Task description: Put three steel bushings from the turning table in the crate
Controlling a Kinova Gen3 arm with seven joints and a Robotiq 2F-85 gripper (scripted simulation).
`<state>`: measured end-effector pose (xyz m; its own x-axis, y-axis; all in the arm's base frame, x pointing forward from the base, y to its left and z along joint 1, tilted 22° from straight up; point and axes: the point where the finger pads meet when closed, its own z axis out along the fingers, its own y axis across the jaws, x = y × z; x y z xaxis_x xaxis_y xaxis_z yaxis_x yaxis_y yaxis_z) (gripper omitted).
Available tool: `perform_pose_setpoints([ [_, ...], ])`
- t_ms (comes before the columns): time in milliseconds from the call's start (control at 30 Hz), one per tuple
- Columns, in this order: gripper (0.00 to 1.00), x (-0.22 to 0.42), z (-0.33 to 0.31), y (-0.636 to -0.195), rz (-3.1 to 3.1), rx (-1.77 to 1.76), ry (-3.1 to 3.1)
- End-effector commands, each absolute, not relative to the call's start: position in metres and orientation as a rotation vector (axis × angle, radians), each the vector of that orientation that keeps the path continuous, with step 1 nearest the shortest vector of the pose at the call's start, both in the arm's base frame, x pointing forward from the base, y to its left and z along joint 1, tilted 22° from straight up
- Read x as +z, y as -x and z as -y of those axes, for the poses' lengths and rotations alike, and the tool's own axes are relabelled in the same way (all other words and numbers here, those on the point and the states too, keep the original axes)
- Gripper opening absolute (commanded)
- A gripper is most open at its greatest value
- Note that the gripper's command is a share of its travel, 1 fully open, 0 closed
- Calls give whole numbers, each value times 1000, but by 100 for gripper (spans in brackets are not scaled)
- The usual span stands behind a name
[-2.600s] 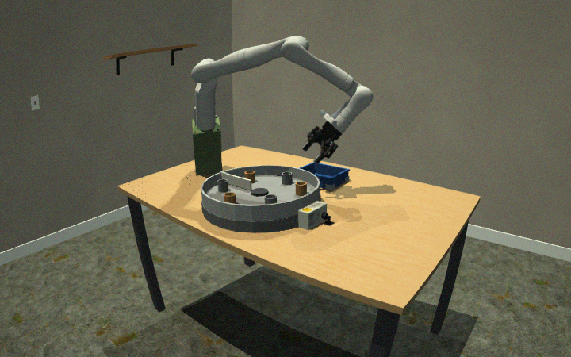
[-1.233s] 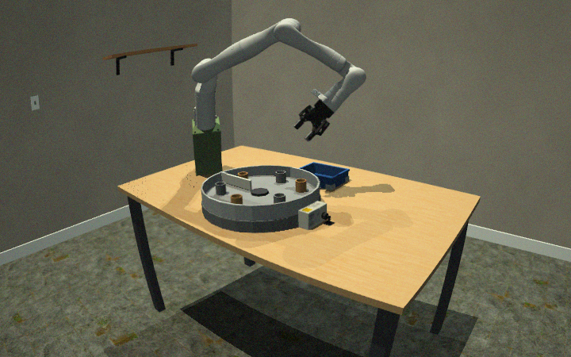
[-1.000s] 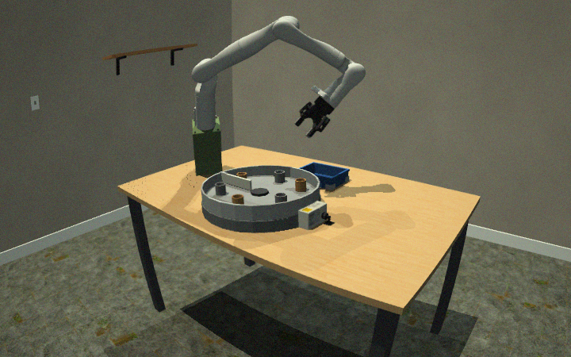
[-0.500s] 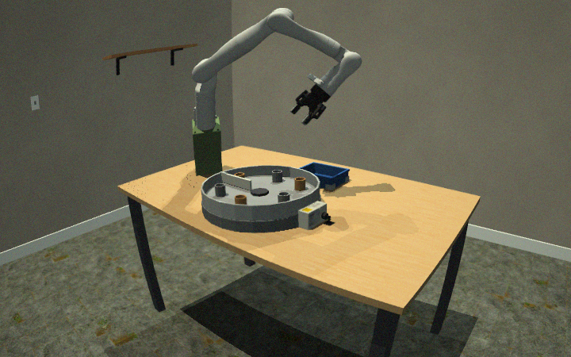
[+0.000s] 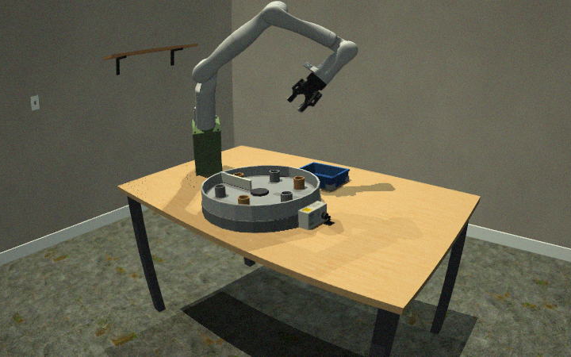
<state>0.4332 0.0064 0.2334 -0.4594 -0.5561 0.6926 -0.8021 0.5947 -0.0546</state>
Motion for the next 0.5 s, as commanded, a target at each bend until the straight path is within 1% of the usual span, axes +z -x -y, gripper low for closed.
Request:
perform_pose_setpoints([
  [0,100,239,-8,-434,2196,505,-1075],
  [200,100,239,-8,-434,2196,505,-1075],
  [367,100,281,-18,-408,2195,505,-1075],
  [467,100,281,-18,-408,2195,505,-1075],
])
